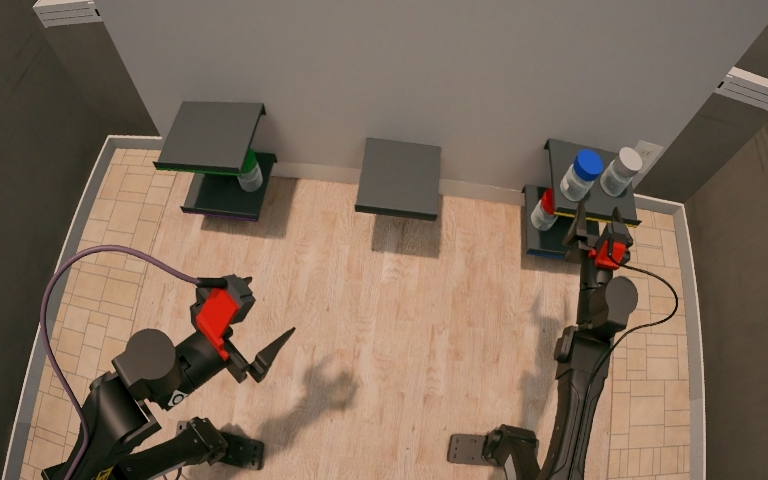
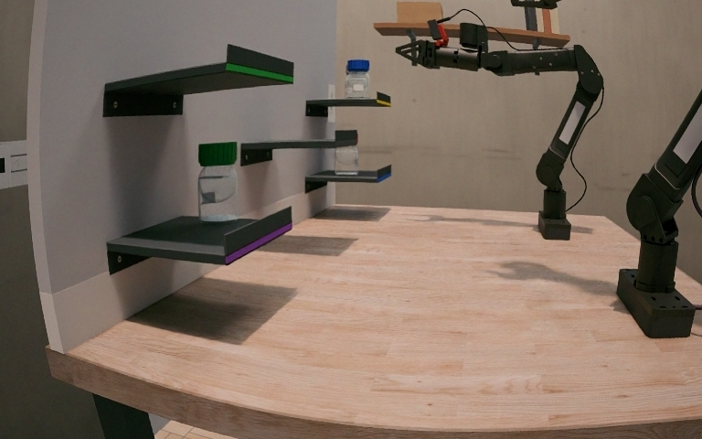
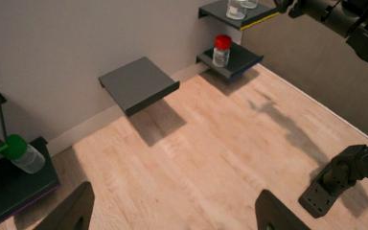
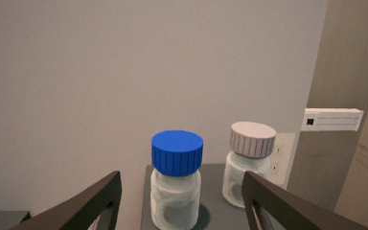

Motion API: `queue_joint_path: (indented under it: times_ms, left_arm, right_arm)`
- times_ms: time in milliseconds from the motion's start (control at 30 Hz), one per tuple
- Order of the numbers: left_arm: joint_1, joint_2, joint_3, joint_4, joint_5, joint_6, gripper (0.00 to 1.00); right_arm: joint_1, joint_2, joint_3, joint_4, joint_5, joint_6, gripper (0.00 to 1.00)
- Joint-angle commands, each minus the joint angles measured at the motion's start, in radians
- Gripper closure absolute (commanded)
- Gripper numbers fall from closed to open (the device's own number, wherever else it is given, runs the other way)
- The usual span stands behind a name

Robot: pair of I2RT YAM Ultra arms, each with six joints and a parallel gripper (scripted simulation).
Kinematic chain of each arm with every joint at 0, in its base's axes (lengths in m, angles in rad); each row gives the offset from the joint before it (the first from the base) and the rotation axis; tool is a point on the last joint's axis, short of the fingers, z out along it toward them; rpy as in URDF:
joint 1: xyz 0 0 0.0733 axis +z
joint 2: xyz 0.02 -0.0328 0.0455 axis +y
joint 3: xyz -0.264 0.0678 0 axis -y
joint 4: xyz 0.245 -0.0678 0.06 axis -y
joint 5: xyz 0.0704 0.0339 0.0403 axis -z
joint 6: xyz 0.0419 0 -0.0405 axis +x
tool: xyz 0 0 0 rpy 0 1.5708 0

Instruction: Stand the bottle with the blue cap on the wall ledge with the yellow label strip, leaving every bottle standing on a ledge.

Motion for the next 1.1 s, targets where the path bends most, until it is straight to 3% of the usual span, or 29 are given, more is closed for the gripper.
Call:
queue_joint_path:
  times_ms: [0, 67, 167, 300, 533, 800, 1067]
  left_arm:
    - [-0.008, -0.007, 0.034, -0.024, -0.007, -0.002, 0.11]
    - [-0.008, -0.007, 0.034, -0.024, -0.007, -0.002, 0.11]
    - [-0.008, -0.007, 0.034, -0.024, -0.007, -0.002, 0.11]
    - [-0.008, -0.007, 0.034, -0.024, -0.007, -0.002, 0.11]
    - [-0.008, -0.007, 0.034, -0.024, -0.007, -0.002, 0.11]
    - [-0.008, -0.007, 0.034, -0.024, -0.007, -0.002, 0.11]
    - [-0.008, -0.007, 0.034, -0.024, -0.007, -0.002, 0.11]
  right_arm:
    - [-0.005, -0.010, 0.024, -0.010, -0.011, 0.001, 0.30]
    - [-0.010, -0.005, 0.029, -0.020, -0.019, 0.000, 0.30]
    - [-0.010, -0.006, 0.031, -0.076, -0.024, 0.001, 0.00]
    - [-0.015, -0.027, 0.065, -0.256, -0.041, 0.001, 0.00]
    - [-0.034, 0.015, 0.228, -0.561, -0.072, -0.010, 0.00]
    - [-0.045, 0.061, 0.338, -0.681, -0.085, -0.020, 0.00]
    - [-0.046, 0.062, 0.360, -0.673, -0.084, -0.022, 0.00]
